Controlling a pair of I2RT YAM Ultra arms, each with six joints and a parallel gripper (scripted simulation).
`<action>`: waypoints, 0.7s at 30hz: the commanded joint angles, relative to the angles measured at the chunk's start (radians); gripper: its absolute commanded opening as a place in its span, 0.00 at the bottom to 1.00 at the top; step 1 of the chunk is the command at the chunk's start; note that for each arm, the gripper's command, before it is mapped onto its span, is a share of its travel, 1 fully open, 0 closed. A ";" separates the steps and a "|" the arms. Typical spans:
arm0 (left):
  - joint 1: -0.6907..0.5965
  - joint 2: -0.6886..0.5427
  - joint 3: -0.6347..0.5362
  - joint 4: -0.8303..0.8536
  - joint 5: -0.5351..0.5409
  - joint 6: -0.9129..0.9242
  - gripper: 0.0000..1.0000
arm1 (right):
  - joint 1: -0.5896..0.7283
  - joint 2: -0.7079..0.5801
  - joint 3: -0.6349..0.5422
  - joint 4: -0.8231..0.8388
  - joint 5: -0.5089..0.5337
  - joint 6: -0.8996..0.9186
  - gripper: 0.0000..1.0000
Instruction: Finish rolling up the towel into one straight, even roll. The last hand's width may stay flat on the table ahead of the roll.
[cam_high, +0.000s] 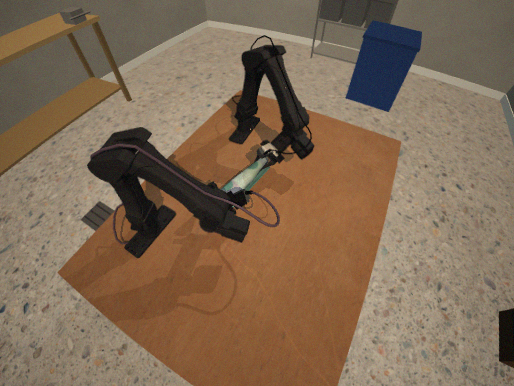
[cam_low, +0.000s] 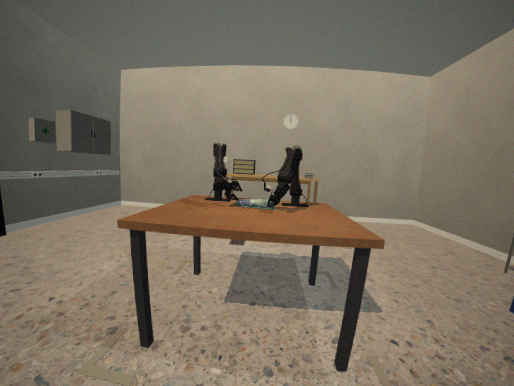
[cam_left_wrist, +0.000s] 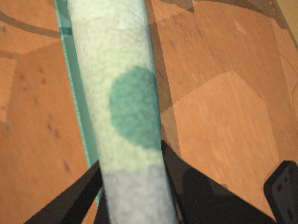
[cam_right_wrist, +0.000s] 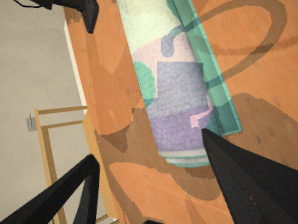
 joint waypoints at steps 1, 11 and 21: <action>0.016 0.060 0.067 -0.153 0.034 0.031 0.35 | -0.008 0.008 0.039 -0.014 -0.012 -0.013 0.85; 0.023 0.209 0.191 -0.331 0.047 0.067 0.35 | -0.008 0.008 0.039 -0.014 -0.012 -0.013 0.85; 0.024 0.241 0.201 -0.340 0.046 0.079 0.35 | -0.008 0.008 0.039 -0.014 -0.012 -0.013 0.85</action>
